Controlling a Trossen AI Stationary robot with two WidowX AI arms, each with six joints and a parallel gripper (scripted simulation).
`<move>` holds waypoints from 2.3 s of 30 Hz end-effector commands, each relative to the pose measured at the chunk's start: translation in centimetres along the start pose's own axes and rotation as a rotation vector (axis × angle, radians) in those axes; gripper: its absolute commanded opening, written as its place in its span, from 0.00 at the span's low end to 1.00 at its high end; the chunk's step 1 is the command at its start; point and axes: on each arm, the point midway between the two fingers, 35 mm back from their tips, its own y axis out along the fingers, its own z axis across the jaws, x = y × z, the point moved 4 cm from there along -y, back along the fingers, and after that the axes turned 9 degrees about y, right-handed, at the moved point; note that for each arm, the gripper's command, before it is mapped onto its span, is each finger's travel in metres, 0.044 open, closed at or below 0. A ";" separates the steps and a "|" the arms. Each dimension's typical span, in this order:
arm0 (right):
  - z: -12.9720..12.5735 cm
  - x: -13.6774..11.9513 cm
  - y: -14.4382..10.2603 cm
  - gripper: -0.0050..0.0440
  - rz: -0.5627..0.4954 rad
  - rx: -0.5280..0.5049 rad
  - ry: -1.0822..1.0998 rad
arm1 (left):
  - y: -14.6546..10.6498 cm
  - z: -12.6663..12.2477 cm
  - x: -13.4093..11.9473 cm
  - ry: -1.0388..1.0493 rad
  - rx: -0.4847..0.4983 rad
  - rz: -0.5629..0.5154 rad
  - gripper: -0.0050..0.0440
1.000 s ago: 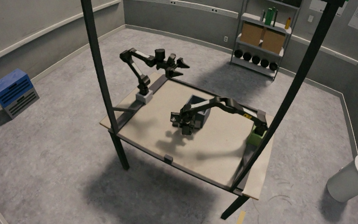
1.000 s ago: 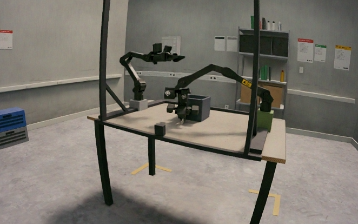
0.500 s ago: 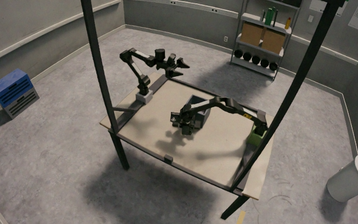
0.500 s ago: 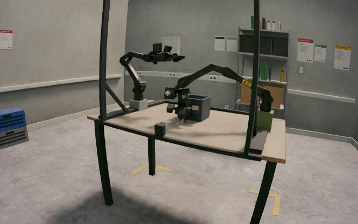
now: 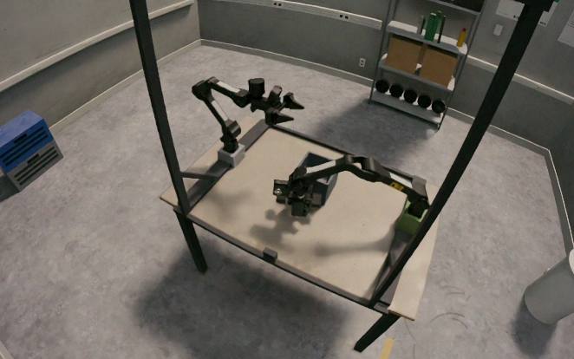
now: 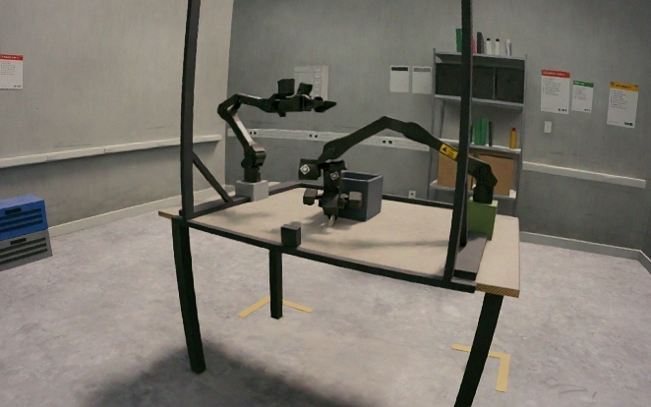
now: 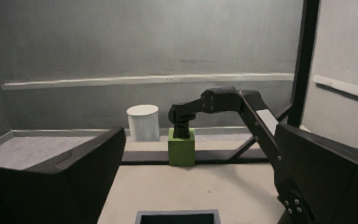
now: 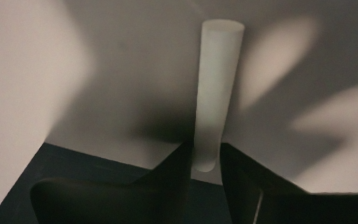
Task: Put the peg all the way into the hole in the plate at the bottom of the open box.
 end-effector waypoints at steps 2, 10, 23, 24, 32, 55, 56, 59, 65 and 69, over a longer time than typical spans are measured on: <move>-1.0 -0.5 -1.7 0.27 -0.007 -0.044 0.018 | -0.2 0.1 1.1 0.002 0.001 -0.029 1.00; -1.0 -0.5 -1.7 0.26 -0.007 -0.044 0.018 | -0.2 0.1 1.1 0.002 0.001 -0.029 1.00; -1.0 -0.5 -1.7 0.26 -0.007 -0.044 0.018 | -0.2 0.1 1.1 0.002 0.001 -0.029 1.00; -1.0 -0.5 -1.7 0.26 -0.007 -0.044 0.018 | -0.2 0.1 1.1 0.002 0.001 -0.029 1.00; -1.0 -0.5 -1.7 0.25 -0.007 -0.044 0.018 | -0.2 0.1 1.1 0.002 0.001 -0.029 1.00; -1.0 -0.5 -1.7 0.25 -0.007 -0.044 0.018 | -0.2 0.1 1.1 0.002 0.001 -0.029 1.00; -1.0 -0.5 -1.7 0.24 -0.007 -0.044 0.018 | -0.2 0.1 1.1 0.002 0.001 -0.029 1.00; -1.0 -0.5 -1.7 0.24 -0.007 -0.044 0.018 | -0.2 0.1 1.1 0.002 0.001 -0.029 1.00; -0.9 -0.5 -1.7 0.24 -0.007 -0.042 0.017 | -0.2 0.1 1.1 0.002 0.001 -0.029 1.00; -1.0 -0.5 -1.7 0.24 -0.007 -0.044 0.018 | -0.2 0.1 1.1 0.002 0.001 -0.029 1.00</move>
